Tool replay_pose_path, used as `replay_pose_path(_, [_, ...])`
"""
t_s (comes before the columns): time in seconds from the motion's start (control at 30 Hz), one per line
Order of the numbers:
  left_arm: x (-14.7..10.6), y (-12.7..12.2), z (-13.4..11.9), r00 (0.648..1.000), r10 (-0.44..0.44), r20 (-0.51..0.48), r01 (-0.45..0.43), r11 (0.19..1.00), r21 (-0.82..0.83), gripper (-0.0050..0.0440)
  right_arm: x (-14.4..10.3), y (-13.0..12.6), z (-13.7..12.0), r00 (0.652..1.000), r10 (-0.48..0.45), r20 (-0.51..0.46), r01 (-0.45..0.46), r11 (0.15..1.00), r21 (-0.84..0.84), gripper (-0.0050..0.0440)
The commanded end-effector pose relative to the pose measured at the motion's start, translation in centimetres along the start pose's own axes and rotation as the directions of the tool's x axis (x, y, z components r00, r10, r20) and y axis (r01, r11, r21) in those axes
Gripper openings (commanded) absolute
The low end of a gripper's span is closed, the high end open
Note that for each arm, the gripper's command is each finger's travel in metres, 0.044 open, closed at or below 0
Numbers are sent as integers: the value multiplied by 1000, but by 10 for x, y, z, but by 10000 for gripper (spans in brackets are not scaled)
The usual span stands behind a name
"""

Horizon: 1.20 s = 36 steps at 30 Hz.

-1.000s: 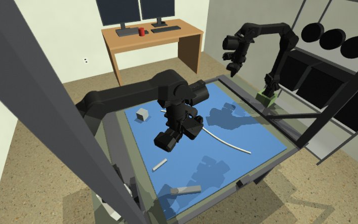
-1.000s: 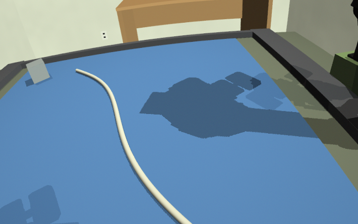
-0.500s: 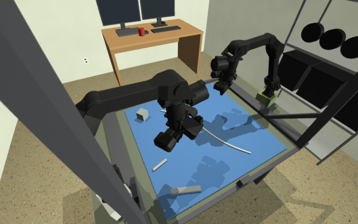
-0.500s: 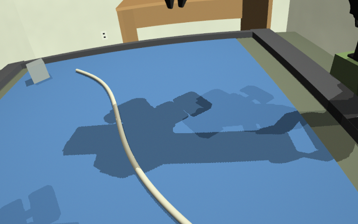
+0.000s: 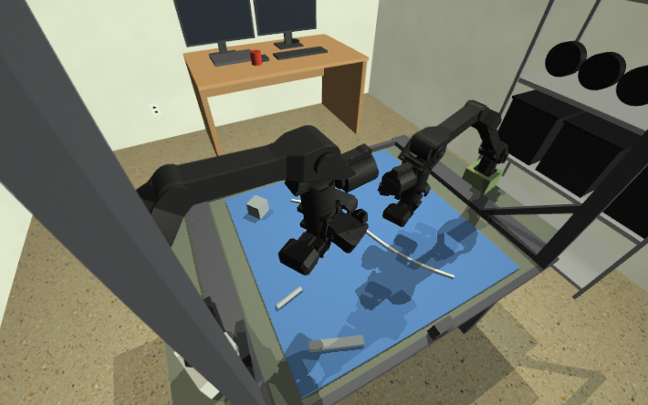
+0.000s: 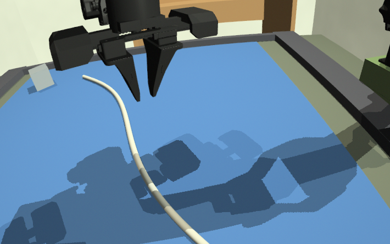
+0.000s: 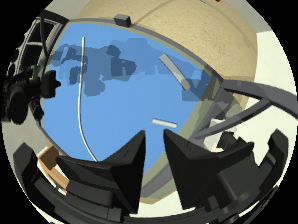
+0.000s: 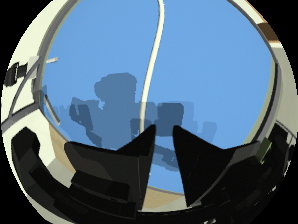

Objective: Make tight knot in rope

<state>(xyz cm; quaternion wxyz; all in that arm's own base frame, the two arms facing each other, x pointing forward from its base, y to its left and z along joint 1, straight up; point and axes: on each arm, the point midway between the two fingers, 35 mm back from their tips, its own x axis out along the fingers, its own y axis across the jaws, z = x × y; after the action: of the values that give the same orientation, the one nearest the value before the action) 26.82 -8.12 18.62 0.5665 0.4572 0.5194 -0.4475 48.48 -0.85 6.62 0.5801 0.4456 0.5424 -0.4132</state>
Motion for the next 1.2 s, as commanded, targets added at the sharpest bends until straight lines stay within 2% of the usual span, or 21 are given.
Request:
replay_pose_path(0.0, [-6, 0, 1, 1000, 14, 13, -14, 1000, 3, 85, 9, 24, -20, 999, 31, 10, -31, 999, 10, 85])
replay_pose_path(0.37, [-6, 0, 1, 1000, 14, 13, -14, 1000, 3, 85, 30, 39, -42, 1000, 30, 8, -30, 999, 19, 85])
replay_pose_path(0.8, [-6, 0, 1, 1000, 14, 13, -14, 1000, 3, 85, 31, 39, -43, 1000, 29, 8, -29, 999, 19, 85])
replay_pose_path(1.0, [-6, 0, 1, 1000, 14, 13, -14, 1000, 3, 85, 53, 39, -43, 1000, 8, 4, -8, 1000, 19, 85])
replay_pose_path(1.17, [-6, 0, 1, 1000, 14, 13, -14, 1000, 3, 85, 56, 39, -43, 1000, 5, 4, -5, 1000, 19, 85])
